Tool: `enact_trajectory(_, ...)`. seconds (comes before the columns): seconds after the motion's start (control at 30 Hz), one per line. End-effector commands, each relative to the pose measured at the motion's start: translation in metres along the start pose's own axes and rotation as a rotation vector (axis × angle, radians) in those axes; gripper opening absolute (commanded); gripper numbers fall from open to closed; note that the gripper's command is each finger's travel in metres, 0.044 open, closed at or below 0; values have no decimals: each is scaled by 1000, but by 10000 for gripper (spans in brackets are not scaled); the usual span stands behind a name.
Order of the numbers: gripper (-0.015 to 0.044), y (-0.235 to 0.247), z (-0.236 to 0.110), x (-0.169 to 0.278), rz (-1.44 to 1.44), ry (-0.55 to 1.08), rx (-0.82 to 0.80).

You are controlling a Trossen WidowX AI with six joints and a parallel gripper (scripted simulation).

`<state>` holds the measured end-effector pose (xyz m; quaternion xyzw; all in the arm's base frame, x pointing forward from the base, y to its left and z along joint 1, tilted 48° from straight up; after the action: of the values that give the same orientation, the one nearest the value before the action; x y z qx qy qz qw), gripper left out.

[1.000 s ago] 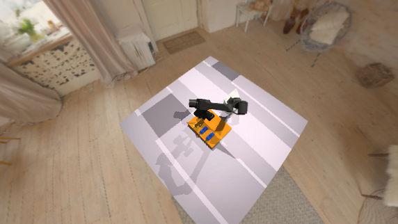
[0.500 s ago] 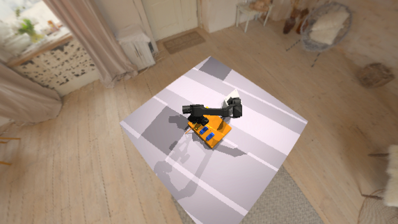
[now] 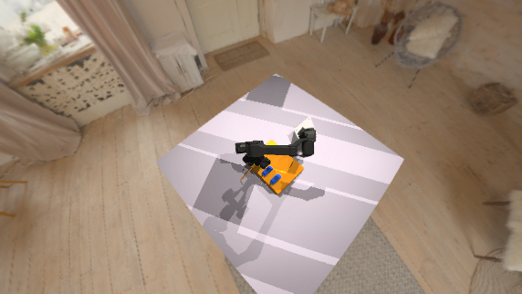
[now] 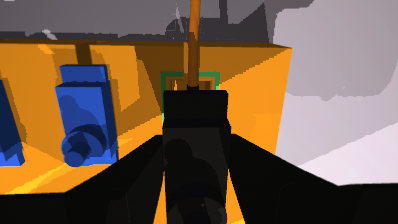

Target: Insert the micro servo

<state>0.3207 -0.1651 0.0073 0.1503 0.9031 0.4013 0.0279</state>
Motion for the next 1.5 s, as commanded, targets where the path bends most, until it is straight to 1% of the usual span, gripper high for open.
enact_trajectory(0.0, 0, 0, 5, 0, 5, -3, -5)
enact_trajectory(0.2, 0, 1, 14, -1, 5, -3, -5)
enact_trajectory(0.6, 0, 1, 15, -1, 5, -3, -6)
enact_trajectory(1.47, 0, 1, 42, -1, 5, -3, -7)
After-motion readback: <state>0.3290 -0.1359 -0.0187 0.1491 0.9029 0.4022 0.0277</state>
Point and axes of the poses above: the point midway between the two fingers, 35 mm back from their tips, its own z axis out along the fingers, its own y axis across the jaws, x = y × z, the point moved 5 cm from there along -z, back along the fingers, and after that the axes turned 9 degrees about z, right-handed, at the moved point
